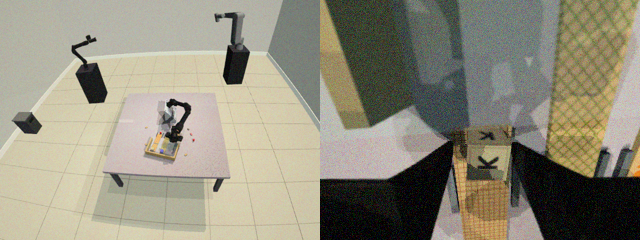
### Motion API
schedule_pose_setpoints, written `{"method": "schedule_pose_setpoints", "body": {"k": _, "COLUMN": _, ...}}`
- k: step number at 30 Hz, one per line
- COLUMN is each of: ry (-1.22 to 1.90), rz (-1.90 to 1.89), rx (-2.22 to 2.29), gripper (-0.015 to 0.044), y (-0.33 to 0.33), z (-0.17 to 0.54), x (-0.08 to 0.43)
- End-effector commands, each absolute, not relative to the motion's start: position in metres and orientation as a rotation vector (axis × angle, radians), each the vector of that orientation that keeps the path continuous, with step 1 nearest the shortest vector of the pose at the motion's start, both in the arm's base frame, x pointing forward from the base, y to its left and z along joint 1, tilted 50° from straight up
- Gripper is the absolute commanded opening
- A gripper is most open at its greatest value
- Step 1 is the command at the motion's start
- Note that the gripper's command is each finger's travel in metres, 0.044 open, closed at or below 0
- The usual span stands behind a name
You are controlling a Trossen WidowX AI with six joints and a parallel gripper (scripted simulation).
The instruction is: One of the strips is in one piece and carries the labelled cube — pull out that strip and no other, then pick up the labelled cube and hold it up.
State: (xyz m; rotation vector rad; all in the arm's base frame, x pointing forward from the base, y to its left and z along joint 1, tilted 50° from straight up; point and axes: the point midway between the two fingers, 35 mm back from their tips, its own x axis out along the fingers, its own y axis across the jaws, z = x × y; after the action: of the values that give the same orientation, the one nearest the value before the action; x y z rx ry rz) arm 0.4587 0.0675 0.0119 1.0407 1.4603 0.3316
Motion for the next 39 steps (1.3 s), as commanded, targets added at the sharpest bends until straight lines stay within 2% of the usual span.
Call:
{"method": "schedule_pose_setpoints", "body": {"k": 1, "ry": 1.471, "rz": 0.326, "rx": 1.048, "gripper": 0.025, "y": 0.07, "z": 0.008, "x": 0.457}}
{"method": "schedule_pose_setpoints", "body": {"k": 4, "ry": 1.471, "rz": 0.326, "rx": 1.048, "gripper": 0.025, "y": 0.07, "z": 0.008, "x": 0.457}}
{"method": "schedule_pose_setpoints", "body": {"k": 7, "ry": 1.463, "rz": 0.331, "rx": 1.042, "gripper": 0.0171, "y": 0.068, "z": 0.011, "x": 0.458}}
{"method": "schedule_pose_setpoints", "body": {"k": 16, "ry": 1.463, "rz": 0.331, "rx": 1.042, "gripper": 0.0111, "y": 0.068, "z": 0.011, "x": 0.458}}
{"method": "schedule_pose_setpoints", "body": {"k": 20, "ry": 1.464, "rz": 0.33, "rx": 1.042, "gripper": 0.0006, "y": 0.067, "z": 0.011, "x": 0.456}}
{"method": "schedule_pose_setpoints", "body": {"k": 39, "ry": 1.474, "rz": 0.323, "rx": 1.047, "gripper": 0.0, "y": 0.038, "z": 0.025, "x": 0.392}}
